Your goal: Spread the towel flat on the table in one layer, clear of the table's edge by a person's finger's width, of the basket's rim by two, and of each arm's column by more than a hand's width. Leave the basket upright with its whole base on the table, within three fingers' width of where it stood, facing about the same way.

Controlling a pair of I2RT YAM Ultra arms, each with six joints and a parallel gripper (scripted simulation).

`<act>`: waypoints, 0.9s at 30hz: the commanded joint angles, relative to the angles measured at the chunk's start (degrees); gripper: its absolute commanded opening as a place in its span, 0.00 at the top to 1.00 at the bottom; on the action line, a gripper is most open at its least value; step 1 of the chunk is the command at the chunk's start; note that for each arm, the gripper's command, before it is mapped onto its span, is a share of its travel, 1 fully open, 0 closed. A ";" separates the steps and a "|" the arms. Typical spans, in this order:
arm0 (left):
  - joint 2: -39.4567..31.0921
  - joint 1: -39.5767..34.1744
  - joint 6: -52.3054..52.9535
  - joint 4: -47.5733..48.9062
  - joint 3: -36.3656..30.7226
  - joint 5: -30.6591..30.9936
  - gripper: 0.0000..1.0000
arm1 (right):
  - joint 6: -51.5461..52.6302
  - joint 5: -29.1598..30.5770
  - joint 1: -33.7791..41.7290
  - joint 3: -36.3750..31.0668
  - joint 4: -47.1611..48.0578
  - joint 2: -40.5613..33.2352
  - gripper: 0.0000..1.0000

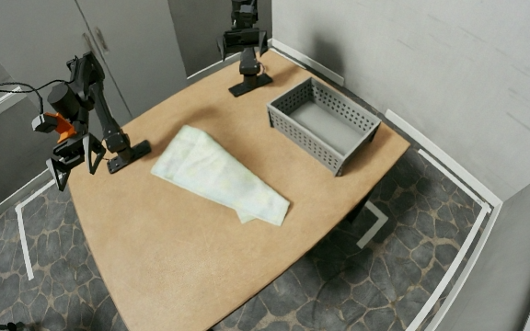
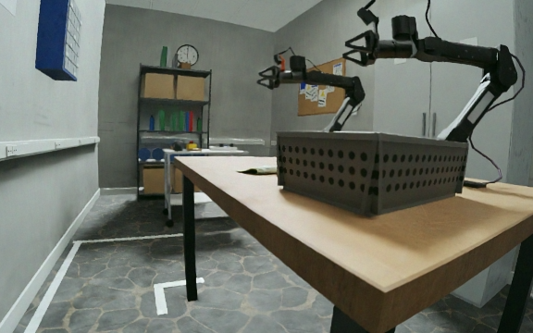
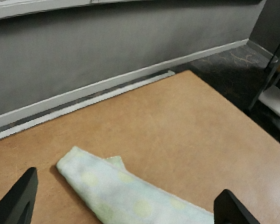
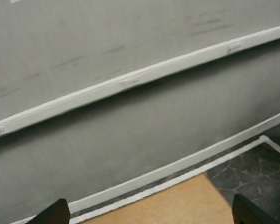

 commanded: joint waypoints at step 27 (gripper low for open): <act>0.85 31.94 -2.76 6.96 0.20 0.69 0.00 | -10.12 -5.04 7.61 -0.89 6.41 -2.51 0.00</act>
